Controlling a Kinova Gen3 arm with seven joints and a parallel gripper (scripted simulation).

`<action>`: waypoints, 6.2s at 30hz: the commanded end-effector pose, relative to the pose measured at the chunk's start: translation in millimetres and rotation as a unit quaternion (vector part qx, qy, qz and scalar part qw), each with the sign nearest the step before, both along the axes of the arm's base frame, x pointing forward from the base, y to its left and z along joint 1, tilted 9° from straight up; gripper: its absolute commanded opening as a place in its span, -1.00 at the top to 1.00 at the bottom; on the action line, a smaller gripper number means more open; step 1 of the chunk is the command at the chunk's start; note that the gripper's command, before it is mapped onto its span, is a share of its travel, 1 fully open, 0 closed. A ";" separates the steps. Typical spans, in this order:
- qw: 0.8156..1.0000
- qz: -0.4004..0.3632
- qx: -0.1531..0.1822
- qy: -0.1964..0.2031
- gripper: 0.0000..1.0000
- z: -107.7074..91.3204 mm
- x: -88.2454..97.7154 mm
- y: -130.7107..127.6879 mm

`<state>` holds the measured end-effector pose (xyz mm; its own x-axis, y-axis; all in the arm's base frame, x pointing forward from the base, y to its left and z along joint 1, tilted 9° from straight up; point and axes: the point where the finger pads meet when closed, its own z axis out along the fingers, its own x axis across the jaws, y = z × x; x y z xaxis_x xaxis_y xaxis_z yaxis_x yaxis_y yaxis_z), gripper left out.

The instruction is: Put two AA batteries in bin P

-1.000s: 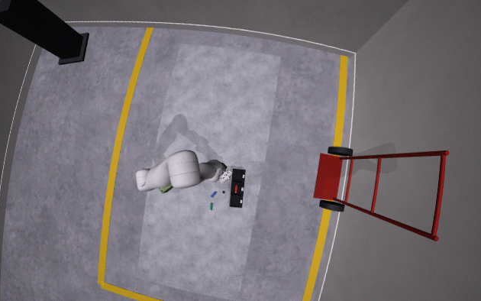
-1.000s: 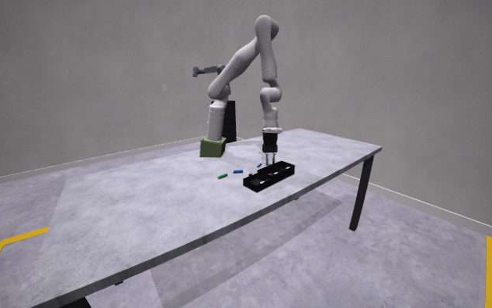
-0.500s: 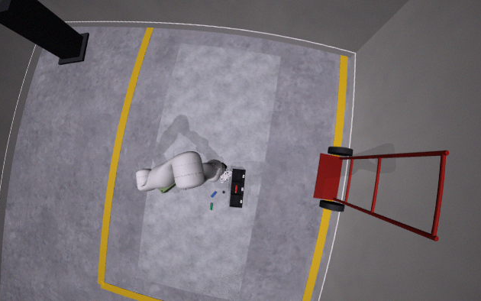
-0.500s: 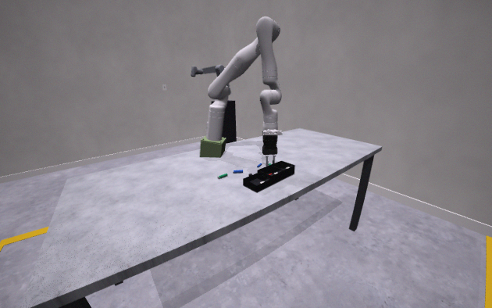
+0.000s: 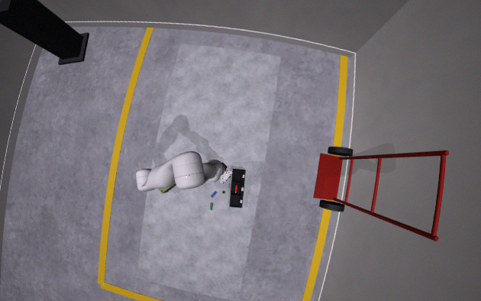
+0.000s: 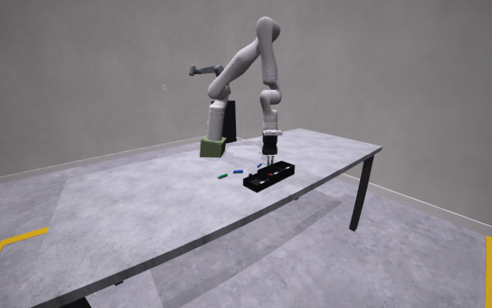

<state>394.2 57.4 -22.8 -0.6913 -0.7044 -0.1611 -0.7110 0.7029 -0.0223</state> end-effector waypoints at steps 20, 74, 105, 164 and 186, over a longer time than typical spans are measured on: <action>1.000 0.000 0.000 -0.001 0.39 0.5 0.5 0.0; 1.000 0.000 0.000 -0.001 0.39 66.7 -1.5 -16.5; 0.902 -0.426 0.056 0.042 0.39 65.7 69.0 -119.5; 0.902 -0.426 0.056 0.042 -0.21 29.0 73.4 -116.3; 0.902 -0.426 0.056 0.042 -0.21 39.5 72.0 -117.4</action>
<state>464.1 -60.6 11.8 -0.9879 0.1064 -0.1128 0.0939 0.9894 0.1106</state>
